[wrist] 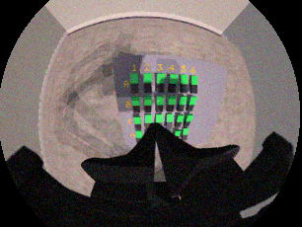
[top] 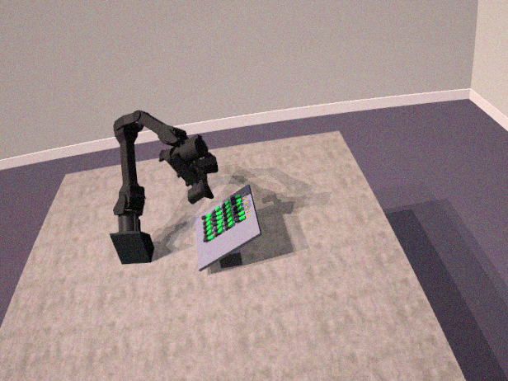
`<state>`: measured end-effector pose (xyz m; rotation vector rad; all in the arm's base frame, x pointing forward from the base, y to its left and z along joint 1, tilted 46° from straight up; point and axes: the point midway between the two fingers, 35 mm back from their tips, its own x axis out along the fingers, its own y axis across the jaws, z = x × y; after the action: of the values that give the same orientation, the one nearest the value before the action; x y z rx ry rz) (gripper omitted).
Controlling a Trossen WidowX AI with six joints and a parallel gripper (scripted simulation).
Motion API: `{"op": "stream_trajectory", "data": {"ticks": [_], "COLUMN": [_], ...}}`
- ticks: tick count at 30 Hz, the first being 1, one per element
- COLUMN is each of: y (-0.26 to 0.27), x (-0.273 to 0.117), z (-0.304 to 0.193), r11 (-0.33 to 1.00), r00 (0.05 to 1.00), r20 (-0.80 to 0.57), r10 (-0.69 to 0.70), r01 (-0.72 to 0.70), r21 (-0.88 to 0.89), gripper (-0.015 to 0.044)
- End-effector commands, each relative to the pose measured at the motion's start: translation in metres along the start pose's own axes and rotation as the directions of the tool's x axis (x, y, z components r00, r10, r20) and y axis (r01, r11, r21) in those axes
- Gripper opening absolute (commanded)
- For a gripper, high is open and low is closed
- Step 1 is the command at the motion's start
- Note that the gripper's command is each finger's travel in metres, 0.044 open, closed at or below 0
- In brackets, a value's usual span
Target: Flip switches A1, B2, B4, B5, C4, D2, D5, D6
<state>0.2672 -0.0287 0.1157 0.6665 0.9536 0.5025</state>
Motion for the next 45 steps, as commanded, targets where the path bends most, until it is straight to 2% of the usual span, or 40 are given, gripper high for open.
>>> {"op": "stream_trajectory", "data": {"ticks": [1,8,13,45], "y": [-0.026,-0.040,-0.039,-0.039], "x": [-0.003,-0.001,0.032,0.056], "z": [0.013,0.017,0.018,0.019], "r11": [1.000,1.000,1.000,1.000], "r00": [1.000,1.000,1.000,1.000], "r20": [0.005,0.004,-0.019,-0.019], "r10": [0.001,0.001,0.002,0.003], "r01": [-0.001,-0.001,-0.002,-0.003], "r21": [-0.002,-0.002,-0.003,-0.004], "gripper": [0.0000,0.0000,0.0000,0.0000]}}
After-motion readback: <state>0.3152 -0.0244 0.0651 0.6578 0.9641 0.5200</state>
